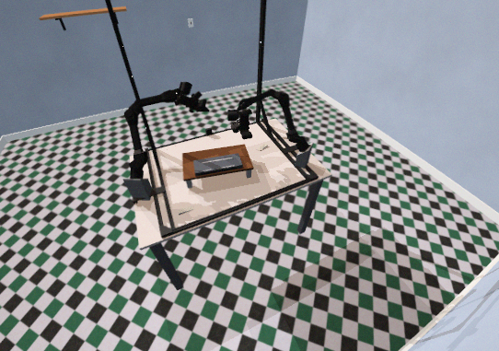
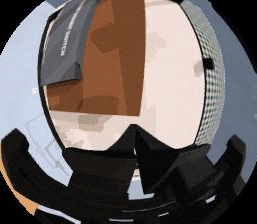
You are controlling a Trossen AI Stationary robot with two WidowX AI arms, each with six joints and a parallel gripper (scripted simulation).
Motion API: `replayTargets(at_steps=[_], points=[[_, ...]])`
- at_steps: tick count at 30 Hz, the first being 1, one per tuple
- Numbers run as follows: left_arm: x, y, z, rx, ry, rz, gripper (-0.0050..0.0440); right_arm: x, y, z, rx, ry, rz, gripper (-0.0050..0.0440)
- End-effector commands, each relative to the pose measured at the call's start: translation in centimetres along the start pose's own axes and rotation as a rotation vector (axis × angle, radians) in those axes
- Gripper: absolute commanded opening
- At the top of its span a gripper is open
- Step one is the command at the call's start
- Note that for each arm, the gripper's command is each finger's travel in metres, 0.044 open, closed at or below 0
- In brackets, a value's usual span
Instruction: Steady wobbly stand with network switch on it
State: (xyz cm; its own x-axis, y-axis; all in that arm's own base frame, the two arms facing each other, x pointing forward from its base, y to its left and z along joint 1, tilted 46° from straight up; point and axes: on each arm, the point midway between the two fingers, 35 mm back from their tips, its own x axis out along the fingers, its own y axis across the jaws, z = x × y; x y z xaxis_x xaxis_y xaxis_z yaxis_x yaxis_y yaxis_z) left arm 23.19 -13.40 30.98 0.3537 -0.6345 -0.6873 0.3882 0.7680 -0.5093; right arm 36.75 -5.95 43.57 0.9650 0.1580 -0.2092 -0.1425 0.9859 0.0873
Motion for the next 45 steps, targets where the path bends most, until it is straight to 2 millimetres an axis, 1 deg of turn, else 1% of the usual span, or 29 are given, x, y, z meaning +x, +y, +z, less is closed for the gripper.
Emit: replayTargets(at_steps=[1, 3, 4, 9, 14, 20, 21, 26, 31, 37, 38, 42, 45], points=[[0.0, 0.0, 0.0, 0.000, 0.000, 0.000, 0.0000, 0.2, -0.4, 1.6, -0.025, -0.048, -0.020, 0.0000], [0.0, 0.0, 0.0, 0.000, 0.000, 0.000, 0.0000, 0.2, -0.4, 1.6, -0.025, -0.048, -0.020, 0.0000], [0.0, 0.0, 0.0, 0.000, 0.000, 0.000, 0.0000, -0.4, -0.1, 1.8, -0.032, -0.059, -0.019, 0.0000], [0.0, 0.0, 0.0, 0.000, 0.000, 0.000, 0.0000, -2.6, 0.0, 8.0, -0.136, -0.275, -0.087, 0.0000], [0.0, 0.0, 0.0, 0.000, 0.000, 0.000, 0.0000, -6.0, 0.7, 13.9, -0.226, -0.499, -0.152, 0.0000], [0.0, 0.0, 0.0, 0.000, 0.000, 0.000, 0.0000, -6.0, 0.7, 13.9, -0.226, -0.499, -0.152, 0.0000], [0.0, 0.0, 0.0, 0.000, 0.000, 0.000, 0.0000, -6.7, 1.1, 14.0, -0.233, -0.513, -0.151, 0.0000], [0.0, 0.0, 0.0, 0.000, 0.000, 0.000, 0.0000, -10.9, 2.3, 19.0, -0.305, -0.730, -0.208, 0.0000], [0.0, 0.0, 0.0, 0.000, 0.000, 0.000, 0.0000, -15.9, 4.0, 23.1, -0.364, -0.953, -0.259, 0.0000], [0.0, 0.0, 0.0, 0.000, 0.000, 0.000, 0.0000, -15.9, 4.0, 23.1, -0.364, -0.953, -0.259, 0.0000], [0.0, 0.0, 0.0, 0.000, 0.000, 0.000, 0.0000, -16.8, 4.5, 22.9, -0.371, -0.968, -0.258, 0.0000], [0.0, 0.0, 0.0, 0.000, 0.000, 0.000, 0.0000, -21.1, 6.0, 25.5, -0.408, -1.146, -0.293, 0.0000], [0.0, 0.0, 0.0, 0.000, 0.000, 0.000, 0.0000, -24.6, 7.3, 26.9, -0.430, -1.281, -0.315, 0.0000]])
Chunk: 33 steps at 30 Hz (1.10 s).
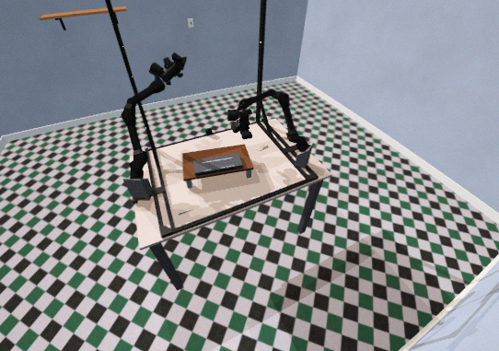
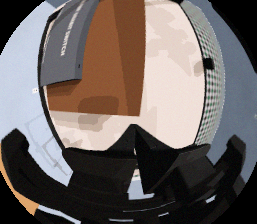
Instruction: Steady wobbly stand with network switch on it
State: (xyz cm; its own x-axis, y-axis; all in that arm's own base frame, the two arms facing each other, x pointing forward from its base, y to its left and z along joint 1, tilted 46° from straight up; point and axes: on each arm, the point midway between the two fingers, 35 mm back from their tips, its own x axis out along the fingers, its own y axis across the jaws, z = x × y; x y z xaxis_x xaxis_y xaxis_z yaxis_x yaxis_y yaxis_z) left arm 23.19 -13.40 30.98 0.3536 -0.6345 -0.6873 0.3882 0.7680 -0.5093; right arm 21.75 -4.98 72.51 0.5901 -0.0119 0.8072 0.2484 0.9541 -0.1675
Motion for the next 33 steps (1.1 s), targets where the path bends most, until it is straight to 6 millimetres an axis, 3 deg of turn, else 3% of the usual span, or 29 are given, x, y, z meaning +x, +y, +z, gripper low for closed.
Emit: replayTargets(at_steps=[1, 3, 10, 20, 26, 33], points=[[0.0, 0.0, 0.0, 0.000, 0.000, 0.000, 0.0000, 0.1, -0.8, 6.2, -0.029, -0.191, -0.048, 0.0000], [0.0, 0.0, 0.0, 0.000, 0.000, 0.000, 0.0000, -0.4, -1.1, 8.8, -0.039, -0.279, -0.073, 0.0000], [0.0, 0.0, 0.0, 0.000, 0.000, 0.000, 0.0000, -1.1, -0.9, 9.4, -0.042, -0.294, -0.073, 0.0000], [0.0, 0.0, 0.0, 0.000, 0.000, 0.000, 0.0000, -5.5, -2.2, 21.0, -0.058, -0.740, -0.191, 0.0000], [0.0, 0.0, 0.0, 0.000, 0.000, 0.000, 0.0000, -5.5, -2.2, 21.0, -0.058, -0.740, -0.191, 0.0000], [0.0, 0.0, 0.0, 0.000, 0.000, 0.000, 0.0000, -0.5, -0.9, 8.6, -0.036, -0.274, -0.067, 0.0000]])
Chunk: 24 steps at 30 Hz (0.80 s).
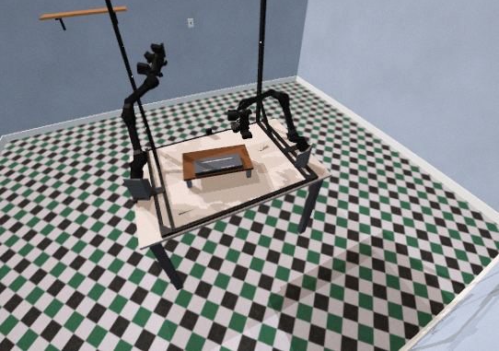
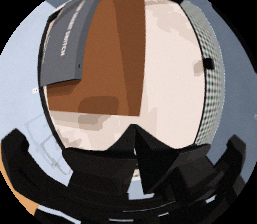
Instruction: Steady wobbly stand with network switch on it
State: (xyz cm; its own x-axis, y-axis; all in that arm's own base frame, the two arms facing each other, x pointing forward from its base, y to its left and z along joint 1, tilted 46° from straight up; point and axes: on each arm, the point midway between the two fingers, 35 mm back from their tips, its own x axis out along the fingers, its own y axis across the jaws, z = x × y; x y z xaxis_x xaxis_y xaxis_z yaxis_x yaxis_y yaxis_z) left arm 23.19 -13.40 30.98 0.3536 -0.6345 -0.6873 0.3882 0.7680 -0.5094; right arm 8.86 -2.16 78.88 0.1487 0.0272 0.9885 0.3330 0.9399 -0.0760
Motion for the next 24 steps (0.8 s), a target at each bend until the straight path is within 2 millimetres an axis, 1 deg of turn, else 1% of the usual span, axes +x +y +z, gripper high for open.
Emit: replayTargets(at_steps=[1, 4, 5, 10, 11, 13, 16, 21, 24], points=[[0.0, 0.0, 0.0, 0.000, 0.000, 0.000, 0.0000, -1.4, 1.3, -7.7, 0.019, 0.257, 0.069, 0.0000], [0.0, 0.0, 0.0, 0.000, 0.000, 0.000, 0.0000, -3.4, 2.2, -12.9, 0.047, 0.442, 0.118, 0.0000], [0.0, 0.0, 0.0, 0.000, 0.000, 0.000, 0.0000, -3.6, 2.3, -13.4, 0.047, 0.442, 0.118, 0.0000], [0.0, 0.0, 0.0, 0.000, 0.000, 0.000, 0.0000, -3.6, 2.3, -13.4, 0.047, 0.442, 0.118, 0.0000], [0.0, 0.0, 0.0, 0.000, 0.000, 0.000, 0.0000, -3.8, 2.0, -14.1, 0.054, 0.459, 0.115, 0.0000], [0.0, 0.0, 0.0, 0.000, 0.000, 0.000, 0.0000, -5.6, 2.6, -17.2, 0.077, 0.575, 0.143, 0.0000], [0.0, 0.0, 0.0, 0.000, 0.000, 0.000, 0.0000, -8.8, 3.5, -21.4, 0.118, 0.748, 0.183, 0.0000], [0.0, 0.0, 0.0, 0.000, 0.000, 0.000, 0.0000, -15.0, 5.0, -26.9, 0.204, 1.032, 0.244, 0.0000], [0.0, 0.0, 0.0, 0.000, 0.000, 0.000, 0.0000, -15.2, 5.0, -27.1, 0.204, 1.032, 0.244, 0.0000]])
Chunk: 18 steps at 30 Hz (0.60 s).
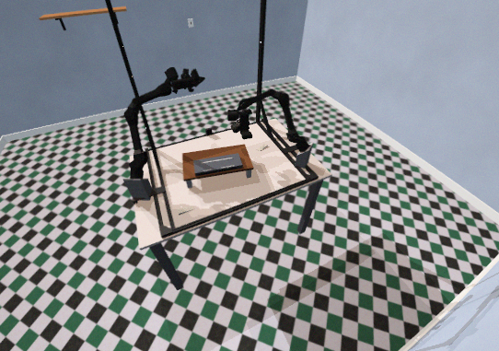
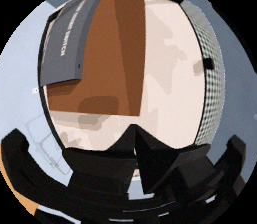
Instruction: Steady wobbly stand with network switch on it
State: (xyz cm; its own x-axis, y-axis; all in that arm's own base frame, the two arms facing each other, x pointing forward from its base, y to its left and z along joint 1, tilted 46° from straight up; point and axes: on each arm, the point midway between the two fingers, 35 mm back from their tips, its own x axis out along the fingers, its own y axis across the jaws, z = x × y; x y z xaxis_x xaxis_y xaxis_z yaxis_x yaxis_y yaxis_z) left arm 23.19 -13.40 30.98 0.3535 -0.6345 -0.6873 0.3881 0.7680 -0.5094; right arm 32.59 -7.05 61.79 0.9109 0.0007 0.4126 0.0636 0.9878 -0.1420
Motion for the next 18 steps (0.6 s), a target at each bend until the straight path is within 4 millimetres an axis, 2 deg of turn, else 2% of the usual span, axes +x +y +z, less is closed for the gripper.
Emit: replayTargets(at_steps=[1, 4, 9, 14, 18], points=[[0.0, 0.0, 0.0, 0.000, 0.000, 0.000, 0.0000, 0.0, 0.3, -2.0, 0.012, 0.060, 0.020, 0.0000], [0.0, 0.0, 0.0, 0.000, 0.000, 0.000, 0.0000, 0.3, 0.2, -2.5, 0.024, 0.077, 0.019, 0.0000], [0.0, 0.0, 0.0, 0.000, 0.000, 0.000, 0.0000, -0.4, 1.6, -10.6, 0.126, 0.346, 0.094, 0.0000], [0.0, 0.0, 0.0, 0.000, 0.000, 0.000, 0.0000, -2.7, 3.5, -17.9, 0.248, 0.606, 0.167, 0.0000], [0.0, 0.0, 0.0, 0.000, 0.000, 0.000, 0.0000, -2.7, 3.5, -17.9, 0.248, 0.606, 0.167, 0.0000]])
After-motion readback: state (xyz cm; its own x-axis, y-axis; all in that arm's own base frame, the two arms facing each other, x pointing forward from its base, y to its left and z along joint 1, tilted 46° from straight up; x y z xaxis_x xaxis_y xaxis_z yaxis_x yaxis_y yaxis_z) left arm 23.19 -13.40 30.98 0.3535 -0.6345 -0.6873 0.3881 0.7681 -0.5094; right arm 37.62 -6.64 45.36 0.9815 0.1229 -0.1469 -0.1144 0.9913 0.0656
